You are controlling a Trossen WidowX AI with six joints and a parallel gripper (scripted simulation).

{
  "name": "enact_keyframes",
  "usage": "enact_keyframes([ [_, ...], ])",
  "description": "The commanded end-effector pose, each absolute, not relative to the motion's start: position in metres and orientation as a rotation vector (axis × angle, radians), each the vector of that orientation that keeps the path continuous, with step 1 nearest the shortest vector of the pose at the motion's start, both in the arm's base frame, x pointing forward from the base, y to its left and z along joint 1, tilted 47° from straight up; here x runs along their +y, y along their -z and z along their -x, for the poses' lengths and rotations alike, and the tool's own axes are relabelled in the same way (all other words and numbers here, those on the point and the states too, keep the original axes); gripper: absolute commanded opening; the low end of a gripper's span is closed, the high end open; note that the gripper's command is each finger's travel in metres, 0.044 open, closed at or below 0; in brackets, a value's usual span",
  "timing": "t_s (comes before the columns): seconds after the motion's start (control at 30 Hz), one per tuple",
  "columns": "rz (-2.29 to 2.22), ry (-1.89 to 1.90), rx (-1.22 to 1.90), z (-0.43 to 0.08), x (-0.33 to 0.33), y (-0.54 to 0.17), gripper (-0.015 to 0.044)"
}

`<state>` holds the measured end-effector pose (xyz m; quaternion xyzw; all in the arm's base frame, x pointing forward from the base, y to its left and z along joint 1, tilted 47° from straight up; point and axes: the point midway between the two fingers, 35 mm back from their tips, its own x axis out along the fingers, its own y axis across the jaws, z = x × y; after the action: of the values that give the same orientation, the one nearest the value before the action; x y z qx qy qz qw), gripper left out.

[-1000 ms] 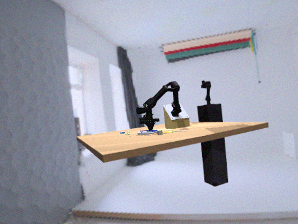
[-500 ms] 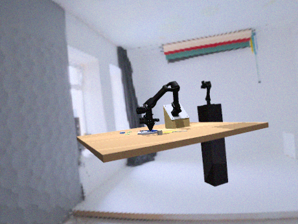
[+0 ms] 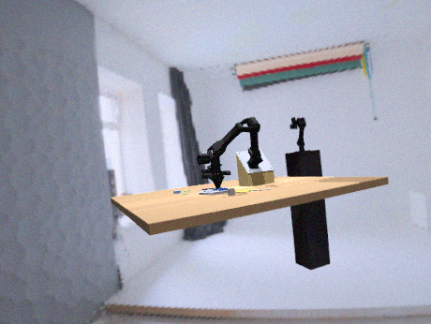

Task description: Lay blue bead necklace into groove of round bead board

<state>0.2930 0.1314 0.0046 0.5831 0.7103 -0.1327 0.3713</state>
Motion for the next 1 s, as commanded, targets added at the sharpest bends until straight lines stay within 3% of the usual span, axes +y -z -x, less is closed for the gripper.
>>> enact_keyframes([
  [0.0,-1.495,0.337,1.822,-0.293,0.130,-0.007,0.0000],
  [0.97,-1.497,0.334,1.821,-0.322,0.167,-0.033,0.0000],
])
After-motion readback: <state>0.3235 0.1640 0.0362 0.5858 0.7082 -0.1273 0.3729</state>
